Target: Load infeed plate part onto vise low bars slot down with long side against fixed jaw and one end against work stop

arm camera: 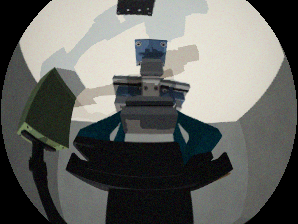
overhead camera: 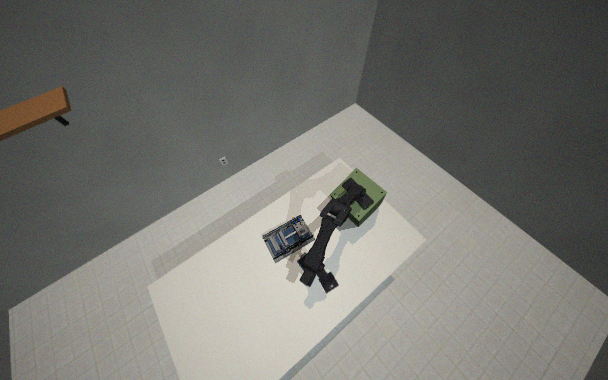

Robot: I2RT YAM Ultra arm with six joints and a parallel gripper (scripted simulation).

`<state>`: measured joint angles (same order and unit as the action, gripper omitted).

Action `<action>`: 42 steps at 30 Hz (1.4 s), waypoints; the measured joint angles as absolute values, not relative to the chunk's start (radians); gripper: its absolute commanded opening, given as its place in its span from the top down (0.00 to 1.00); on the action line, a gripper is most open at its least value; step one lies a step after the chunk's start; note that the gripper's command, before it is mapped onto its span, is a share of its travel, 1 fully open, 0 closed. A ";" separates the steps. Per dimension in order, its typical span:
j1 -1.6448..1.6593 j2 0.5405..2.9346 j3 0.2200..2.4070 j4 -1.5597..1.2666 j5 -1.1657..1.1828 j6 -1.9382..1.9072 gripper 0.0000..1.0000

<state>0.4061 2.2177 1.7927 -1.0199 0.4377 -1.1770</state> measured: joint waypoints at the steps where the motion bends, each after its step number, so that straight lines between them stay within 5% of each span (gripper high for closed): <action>1: 0.409 2.225 1.803 -1.027 0.450 -1.170 1.00; 42: 0.498 2.469 2.095 -1.337 0.732 -0.935 1.00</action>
